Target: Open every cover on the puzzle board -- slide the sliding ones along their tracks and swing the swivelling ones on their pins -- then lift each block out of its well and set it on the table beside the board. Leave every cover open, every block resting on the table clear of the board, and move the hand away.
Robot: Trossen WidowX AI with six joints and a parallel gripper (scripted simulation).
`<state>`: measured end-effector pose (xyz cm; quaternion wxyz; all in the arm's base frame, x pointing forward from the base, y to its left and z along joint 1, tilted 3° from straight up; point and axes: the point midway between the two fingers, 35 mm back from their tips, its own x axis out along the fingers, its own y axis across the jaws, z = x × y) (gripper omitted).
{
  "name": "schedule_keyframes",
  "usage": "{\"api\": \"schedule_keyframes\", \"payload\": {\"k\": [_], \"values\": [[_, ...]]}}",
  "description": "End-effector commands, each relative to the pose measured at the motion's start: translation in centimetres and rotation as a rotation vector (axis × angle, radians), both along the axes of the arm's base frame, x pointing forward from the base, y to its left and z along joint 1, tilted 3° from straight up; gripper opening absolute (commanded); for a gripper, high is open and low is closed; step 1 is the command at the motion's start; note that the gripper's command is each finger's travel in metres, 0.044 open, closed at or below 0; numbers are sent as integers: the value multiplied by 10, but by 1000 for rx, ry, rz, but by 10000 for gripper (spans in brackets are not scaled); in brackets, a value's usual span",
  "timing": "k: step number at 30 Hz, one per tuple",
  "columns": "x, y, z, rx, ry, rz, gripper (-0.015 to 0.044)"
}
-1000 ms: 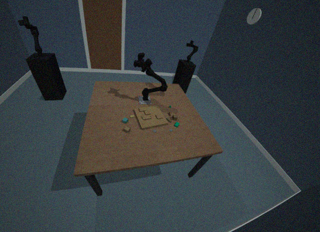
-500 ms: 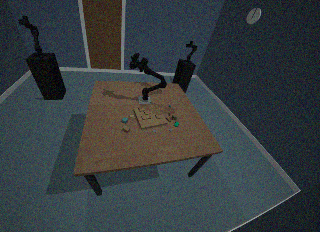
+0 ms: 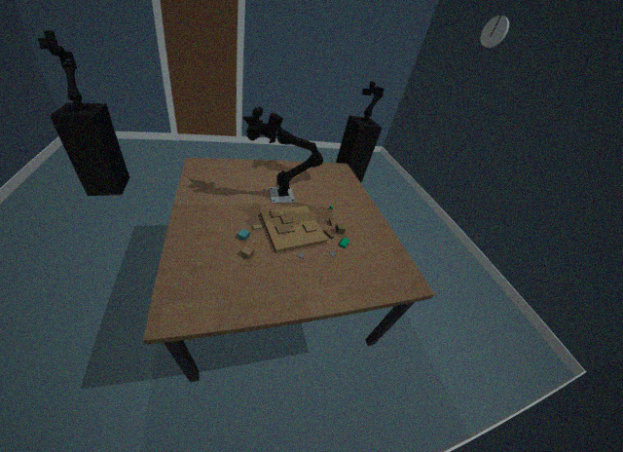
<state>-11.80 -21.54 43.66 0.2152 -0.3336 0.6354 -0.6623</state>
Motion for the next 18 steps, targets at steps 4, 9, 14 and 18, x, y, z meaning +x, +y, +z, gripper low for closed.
{"api": "schedule_keyframes", "payload": {"k": [4,9,14,18], "values": [[20,-25,-11,31,-52,118,0],[38,-41,-19,51,-97,205,0],[57,-54,-28,74,-146,289,0],[74,-64,-36,94,-186,354,0]]}}
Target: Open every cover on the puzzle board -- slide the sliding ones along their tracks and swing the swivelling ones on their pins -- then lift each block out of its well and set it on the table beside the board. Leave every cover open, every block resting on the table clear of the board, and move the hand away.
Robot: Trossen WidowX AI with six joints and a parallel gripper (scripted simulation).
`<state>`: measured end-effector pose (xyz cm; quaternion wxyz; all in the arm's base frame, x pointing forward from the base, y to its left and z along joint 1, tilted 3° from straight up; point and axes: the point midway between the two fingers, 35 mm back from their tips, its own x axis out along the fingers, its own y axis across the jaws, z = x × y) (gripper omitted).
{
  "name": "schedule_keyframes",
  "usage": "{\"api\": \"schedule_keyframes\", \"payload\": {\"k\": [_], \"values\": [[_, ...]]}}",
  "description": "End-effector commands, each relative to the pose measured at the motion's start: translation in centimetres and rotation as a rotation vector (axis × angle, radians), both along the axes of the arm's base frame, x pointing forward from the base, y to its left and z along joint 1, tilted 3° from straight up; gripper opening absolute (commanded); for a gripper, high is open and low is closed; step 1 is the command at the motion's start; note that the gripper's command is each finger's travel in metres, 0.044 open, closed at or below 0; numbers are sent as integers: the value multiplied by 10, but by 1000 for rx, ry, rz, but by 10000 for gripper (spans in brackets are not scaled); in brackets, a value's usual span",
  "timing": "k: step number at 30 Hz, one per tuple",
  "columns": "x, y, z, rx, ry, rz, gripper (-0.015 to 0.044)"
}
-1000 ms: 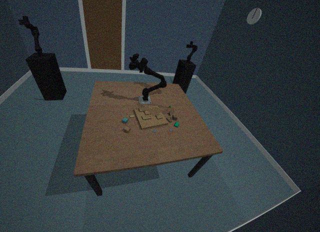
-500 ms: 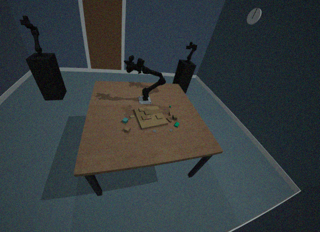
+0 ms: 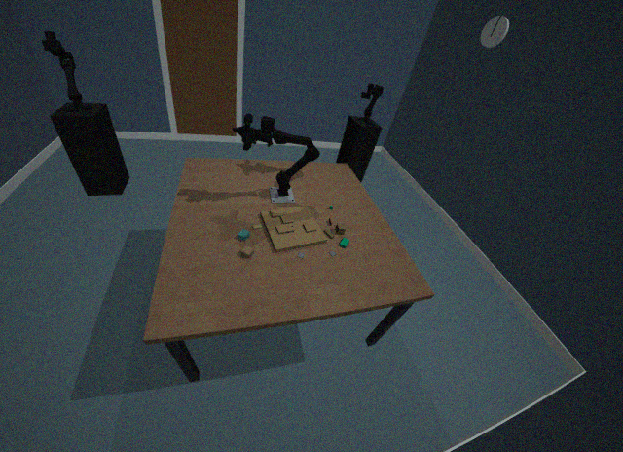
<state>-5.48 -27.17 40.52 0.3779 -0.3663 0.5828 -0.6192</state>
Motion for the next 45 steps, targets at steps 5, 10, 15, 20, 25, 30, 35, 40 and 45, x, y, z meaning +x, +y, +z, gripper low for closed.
{"api": "schedule_keyframes", "payload": {"k": [5,10,15,20,25,30,35,40,45], "values": [[32,-18,-14,45,-76,120,0],[54,-26,-24,80,-124,196,0],[77,-32,-35,120,-171,269,0],[101,-35,-45,161,-215,339,0],[125,-36,-56,206,-258,406,0],[147,-35,-66,253,-252,472,0],[169,-31,-76,302,-223,541,0],[189,-26,-86,348,-258,590,0],[212,-19,-97,406,-298,644,0]]}}
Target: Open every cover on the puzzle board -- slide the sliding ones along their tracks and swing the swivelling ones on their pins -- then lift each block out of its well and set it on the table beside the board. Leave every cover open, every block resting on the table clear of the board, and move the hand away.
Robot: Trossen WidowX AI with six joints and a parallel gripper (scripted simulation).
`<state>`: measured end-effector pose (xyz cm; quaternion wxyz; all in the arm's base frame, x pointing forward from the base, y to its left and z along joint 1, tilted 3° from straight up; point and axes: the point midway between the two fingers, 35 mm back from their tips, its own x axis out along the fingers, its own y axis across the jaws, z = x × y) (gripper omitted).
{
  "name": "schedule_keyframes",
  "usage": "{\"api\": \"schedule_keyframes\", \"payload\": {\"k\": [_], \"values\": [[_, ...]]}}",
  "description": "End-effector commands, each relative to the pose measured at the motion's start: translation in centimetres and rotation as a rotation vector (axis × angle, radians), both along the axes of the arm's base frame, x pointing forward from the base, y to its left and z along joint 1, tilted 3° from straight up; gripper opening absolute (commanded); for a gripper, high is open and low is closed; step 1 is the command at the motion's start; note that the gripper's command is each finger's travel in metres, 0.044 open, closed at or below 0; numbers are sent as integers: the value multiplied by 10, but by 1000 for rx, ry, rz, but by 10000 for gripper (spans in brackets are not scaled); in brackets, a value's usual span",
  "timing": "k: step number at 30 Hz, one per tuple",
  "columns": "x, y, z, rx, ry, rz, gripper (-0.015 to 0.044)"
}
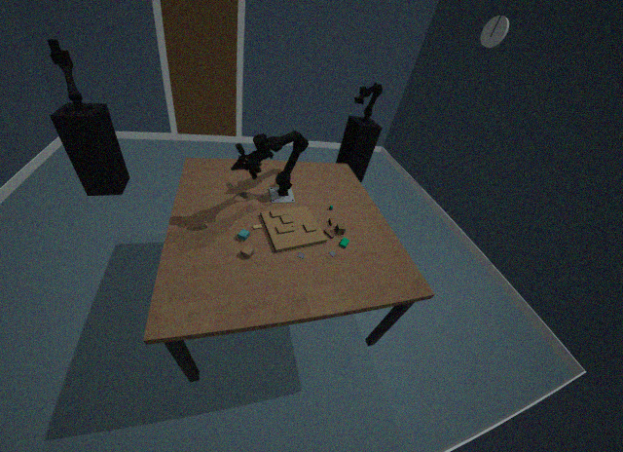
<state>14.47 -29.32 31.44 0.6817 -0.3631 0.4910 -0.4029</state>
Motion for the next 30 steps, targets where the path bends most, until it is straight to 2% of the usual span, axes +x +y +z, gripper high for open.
{"api": "schedule_keyframes", "payload": {"k": [1,30], "values": [[17,4,-9,47,-22,38,0],[128,89,-73,433,-95,285,0]]}}
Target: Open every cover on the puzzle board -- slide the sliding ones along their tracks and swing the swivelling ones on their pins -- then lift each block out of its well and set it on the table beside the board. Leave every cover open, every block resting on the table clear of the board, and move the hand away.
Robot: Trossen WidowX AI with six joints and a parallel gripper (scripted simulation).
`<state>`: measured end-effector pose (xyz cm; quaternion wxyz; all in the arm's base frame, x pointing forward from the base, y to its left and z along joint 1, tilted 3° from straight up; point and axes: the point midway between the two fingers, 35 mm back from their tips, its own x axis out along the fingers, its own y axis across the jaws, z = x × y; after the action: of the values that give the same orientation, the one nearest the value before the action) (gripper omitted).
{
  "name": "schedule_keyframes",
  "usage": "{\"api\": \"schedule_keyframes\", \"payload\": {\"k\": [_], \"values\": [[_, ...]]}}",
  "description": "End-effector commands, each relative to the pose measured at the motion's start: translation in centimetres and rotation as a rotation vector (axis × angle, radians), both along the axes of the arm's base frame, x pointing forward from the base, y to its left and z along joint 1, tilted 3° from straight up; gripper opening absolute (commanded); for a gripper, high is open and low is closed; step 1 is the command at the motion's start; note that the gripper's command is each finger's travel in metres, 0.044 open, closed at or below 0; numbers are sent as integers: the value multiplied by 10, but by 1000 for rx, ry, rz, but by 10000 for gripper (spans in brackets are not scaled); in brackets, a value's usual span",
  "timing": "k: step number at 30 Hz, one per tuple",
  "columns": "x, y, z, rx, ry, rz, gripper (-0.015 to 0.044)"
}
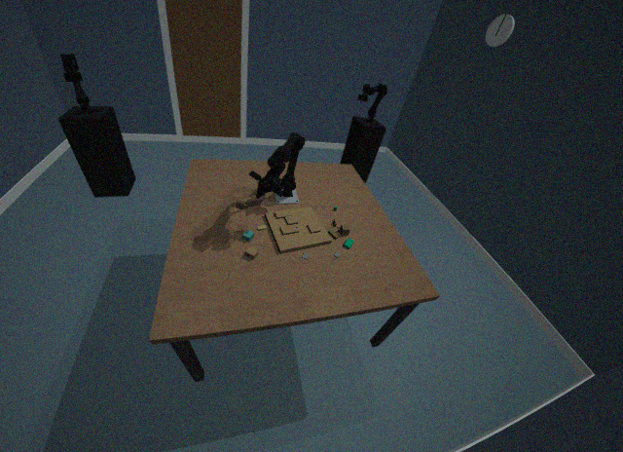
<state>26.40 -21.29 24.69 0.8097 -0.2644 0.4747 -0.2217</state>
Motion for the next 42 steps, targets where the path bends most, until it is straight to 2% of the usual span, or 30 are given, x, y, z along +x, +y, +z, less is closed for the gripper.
{"api": "schedule_keyframes", "payload": {"k": [1,24,42], "values": [[12,13,-8,48,5,28,0],[54,118,-60,360,98,123,0],[58,207,-91,539,249,156,0]]}}
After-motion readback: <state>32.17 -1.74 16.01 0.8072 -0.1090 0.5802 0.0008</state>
